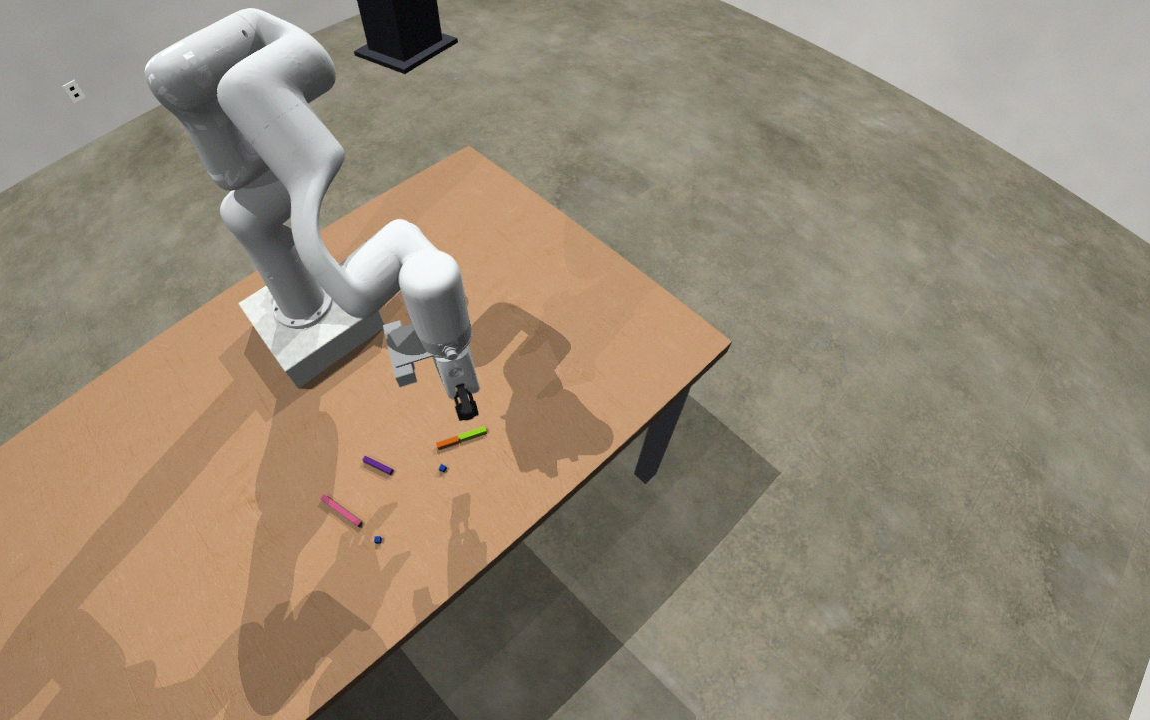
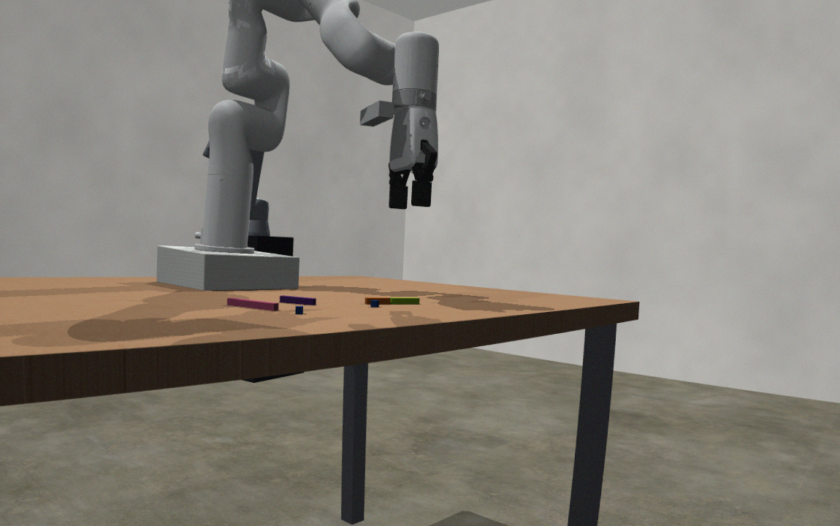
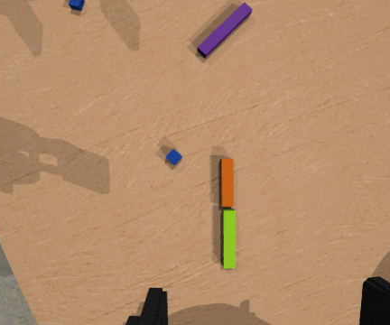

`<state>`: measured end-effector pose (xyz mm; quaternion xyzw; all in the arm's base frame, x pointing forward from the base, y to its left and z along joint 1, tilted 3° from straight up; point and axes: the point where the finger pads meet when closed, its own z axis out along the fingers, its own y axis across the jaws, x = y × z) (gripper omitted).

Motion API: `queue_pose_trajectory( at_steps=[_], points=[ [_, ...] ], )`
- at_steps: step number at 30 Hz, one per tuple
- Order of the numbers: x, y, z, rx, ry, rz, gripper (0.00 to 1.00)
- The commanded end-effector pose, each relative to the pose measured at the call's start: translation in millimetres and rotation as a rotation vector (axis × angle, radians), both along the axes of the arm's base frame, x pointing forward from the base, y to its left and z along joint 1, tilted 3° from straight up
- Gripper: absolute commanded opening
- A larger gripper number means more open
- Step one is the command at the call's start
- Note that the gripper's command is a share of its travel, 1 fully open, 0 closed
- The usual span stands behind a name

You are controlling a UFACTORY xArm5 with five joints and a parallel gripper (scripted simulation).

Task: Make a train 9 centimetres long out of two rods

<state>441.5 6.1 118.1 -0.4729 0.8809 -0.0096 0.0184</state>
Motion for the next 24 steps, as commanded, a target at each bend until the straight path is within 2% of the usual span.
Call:
queue_pose_trajectory(
  at_steps=[1, 7, 24],
  points=[
    [0, 0, 19.9, 0.0, -0.002, 0.0, 1.0],
    [-1, 0, 30.2, 0.0, -0.002, 0.0, 1.0],
    [-1, 0, 30.4, 0.0, -0.002, 0.0, 1.0]
  ],
)
